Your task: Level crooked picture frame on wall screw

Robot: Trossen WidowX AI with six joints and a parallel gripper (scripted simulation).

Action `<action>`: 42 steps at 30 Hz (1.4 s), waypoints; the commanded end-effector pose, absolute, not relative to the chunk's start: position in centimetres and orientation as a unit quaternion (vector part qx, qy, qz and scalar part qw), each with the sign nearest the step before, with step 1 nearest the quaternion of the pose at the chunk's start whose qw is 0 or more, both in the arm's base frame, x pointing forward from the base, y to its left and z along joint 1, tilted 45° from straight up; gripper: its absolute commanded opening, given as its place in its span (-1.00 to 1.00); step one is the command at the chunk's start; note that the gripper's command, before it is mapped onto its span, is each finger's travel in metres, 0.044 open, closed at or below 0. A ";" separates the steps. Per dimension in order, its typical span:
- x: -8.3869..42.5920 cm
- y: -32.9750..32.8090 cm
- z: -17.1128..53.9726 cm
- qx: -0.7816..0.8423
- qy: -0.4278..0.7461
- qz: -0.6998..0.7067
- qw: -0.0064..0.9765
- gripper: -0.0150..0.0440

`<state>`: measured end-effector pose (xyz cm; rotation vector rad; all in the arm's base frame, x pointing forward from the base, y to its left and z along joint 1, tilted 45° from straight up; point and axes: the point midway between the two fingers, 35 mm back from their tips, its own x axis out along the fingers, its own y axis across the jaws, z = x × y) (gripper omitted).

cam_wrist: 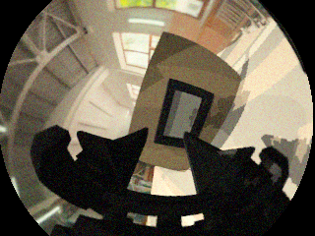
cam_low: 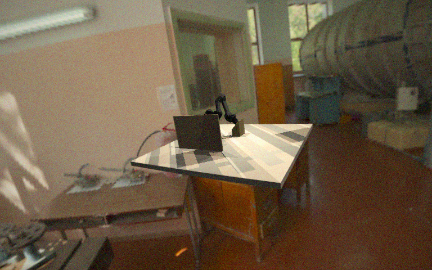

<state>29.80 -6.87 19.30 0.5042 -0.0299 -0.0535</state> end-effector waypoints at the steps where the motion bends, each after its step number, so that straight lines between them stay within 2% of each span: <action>1: 29.3 -6.8 19.9 0.247 -0.016 -0.027 0.969 0.39; 20: 20.0 -3.5 21.4 0.180 -0.011 -0.026 0.983 0.39; 42: 19.7 -3.4 21.3 0.178 -0.011 -0.026 0.984 0.39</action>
